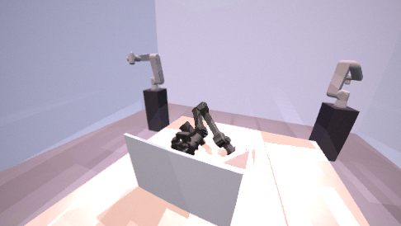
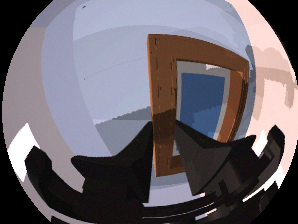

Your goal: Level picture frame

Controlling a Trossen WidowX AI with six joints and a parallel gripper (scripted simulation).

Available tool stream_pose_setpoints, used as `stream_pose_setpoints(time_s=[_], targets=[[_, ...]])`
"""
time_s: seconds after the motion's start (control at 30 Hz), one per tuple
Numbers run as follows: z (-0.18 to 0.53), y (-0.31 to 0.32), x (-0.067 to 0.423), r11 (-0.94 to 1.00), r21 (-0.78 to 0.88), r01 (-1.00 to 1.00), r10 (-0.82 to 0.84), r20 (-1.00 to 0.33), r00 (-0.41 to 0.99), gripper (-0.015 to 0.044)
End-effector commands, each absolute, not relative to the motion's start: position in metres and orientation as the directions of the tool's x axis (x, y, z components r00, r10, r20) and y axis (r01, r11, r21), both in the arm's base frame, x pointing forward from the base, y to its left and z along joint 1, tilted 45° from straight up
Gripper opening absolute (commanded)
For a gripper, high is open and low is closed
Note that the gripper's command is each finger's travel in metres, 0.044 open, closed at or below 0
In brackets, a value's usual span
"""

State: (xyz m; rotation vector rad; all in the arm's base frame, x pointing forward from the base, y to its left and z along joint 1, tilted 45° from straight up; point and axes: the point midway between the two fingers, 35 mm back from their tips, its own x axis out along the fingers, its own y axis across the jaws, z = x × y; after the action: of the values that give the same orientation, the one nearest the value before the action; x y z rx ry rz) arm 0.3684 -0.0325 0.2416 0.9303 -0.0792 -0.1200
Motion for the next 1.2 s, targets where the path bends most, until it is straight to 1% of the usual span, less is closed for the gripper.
stream_pose_setpoints(time_s=[0.0, 1.17], targets=[[0.2422, -0.0319, 0.3685, 0.589, 0.805, 0.065, -0.133, 0.017, 0.991, 0.0], [0.2492, -0.0271, 0.369, 0.589, 0.805, 0.065, -0.133, 0.017, 0.991, 0.0]])
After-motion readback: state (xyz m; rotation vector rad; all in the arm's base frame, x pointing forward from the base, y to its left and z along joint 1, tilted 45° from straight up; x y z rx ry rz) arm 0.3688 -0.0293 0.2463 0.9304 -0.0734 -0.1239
